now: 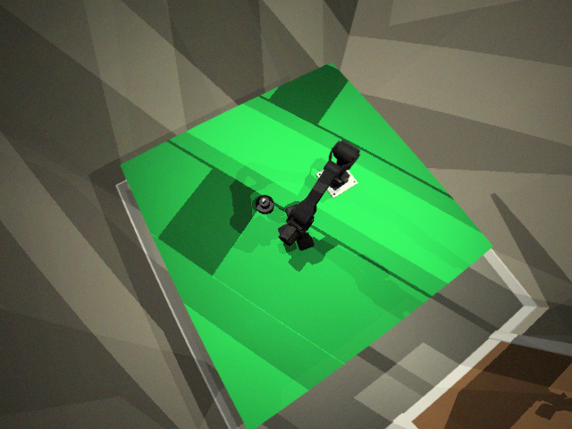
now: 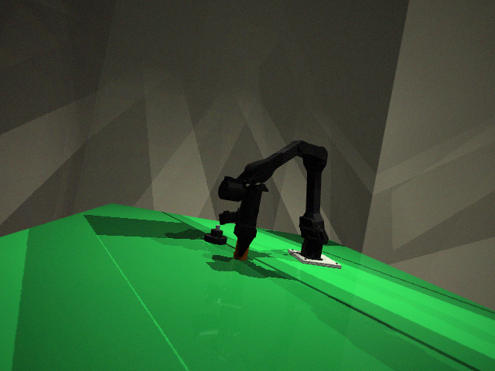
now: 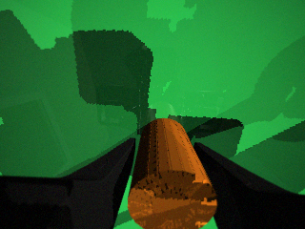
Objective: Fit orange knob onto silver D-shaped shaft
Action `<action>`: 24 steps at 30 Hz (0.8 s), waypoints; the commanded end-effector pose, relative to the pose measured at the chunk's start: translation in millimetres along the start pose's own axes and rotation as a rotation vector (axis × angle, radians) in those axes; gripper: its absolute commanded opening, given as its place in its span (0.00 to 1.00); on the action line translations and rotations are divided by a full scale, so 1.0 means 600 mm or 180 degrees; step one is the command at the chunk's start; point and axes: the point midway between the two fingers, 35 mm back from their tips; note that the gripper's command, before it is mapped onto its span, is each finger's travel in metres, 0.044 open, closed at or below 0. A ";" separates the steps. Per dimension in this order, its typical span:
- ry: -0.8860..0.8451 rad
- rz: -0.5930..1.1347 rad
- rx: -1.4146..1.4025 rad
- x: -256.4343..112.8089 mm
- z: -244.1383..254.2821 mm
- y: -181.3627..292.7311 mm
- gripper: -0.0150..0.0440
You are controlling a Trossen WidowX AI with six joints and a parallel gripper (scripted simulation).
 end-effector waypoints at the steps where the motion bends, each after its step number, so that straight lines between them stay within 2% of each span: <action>1: -0.0001 -0.0002 0.0000 -0.001 0.000 0.000 0.66; 8: -0.0001 -0.0002 0.0000 -0.001 0.000 0.000 0.66; 10: -0.0001 -0.0003 0.0001 -0.017 0.001 -0.002 0.75; 14: 0.0004 -0.0008 0.0011 -0.116 0.001 -0.002 0.93; 16: 0.0006 -0.0008 0.0012 -0.133 0.001 0.000 1.00; 24: 0.0005 -0.0008 0.0012 -0.133 0.001 0.002 1.00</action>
Point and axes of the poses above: the point midway between the two fingers, 35 mm back from their tips, its own x axis out along the fingers, its own z axis across the jaws, y = z × x, and after that the axes turned 8 degrees about -x, right-handed
